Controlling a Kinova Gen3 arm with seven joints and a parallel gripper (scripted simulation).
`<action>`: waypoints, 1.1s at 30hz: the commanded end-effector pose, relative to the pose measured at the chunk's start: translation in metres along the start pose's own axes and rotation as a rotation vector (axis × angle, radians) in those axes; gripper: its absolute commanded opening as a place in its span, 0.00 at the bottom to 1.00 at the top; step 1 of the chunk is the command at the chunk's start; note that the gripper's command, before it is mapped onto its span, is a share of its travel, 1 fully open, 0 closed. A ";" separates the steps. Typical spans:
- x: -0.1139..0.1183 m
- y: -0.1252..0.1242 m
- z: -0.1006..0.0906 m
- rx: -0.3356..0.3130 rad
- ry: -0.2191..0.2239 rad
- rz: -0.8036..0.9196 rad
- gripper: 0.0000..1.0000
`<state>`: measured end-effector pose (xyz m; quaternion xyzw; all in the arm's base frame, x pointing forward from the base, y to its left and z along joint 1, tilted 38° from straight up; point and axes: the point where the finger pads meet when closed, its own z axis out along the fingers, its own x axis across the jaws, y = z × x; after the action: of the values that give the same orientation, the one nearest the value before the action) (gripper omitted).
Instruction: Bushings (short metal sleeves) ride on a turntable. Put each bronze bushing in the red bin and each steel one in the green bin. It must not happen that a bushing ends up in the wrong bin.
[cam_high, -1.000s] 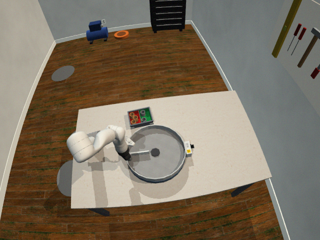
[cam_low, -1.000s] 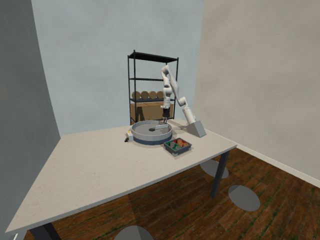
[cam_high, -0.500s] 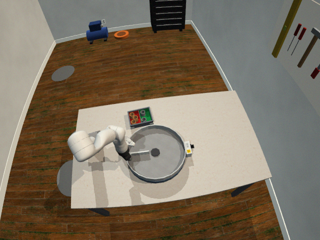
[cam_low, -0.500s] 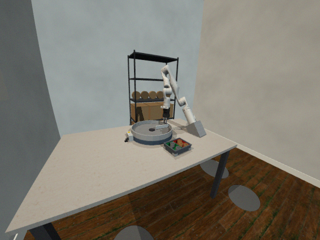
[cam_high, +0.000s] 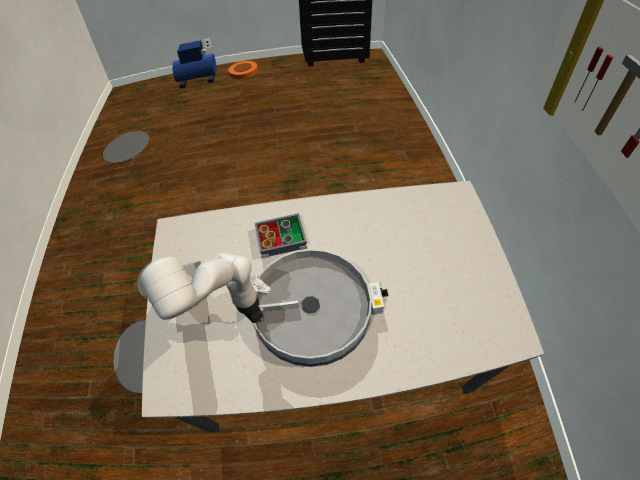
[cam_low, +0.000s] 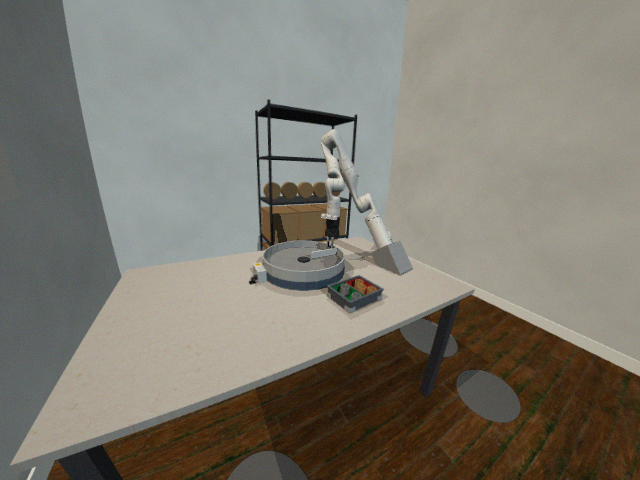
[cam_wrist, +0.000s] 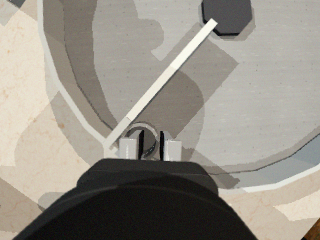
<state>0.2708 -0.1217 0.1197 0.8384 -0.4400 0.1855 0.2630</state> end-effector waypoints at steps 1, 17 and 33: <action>0.000 0.001 0.005 -0.002 0.000 0.006 0.45; 0.001 0.001 0.014 -0.001 0.000 0.007 0.45; 0.001 0.001 0.012 -0.003 0.001 0.003 0.00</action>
<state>0.2721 -0.1311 0.1111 0.8364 -0.4417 0.1867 0.2654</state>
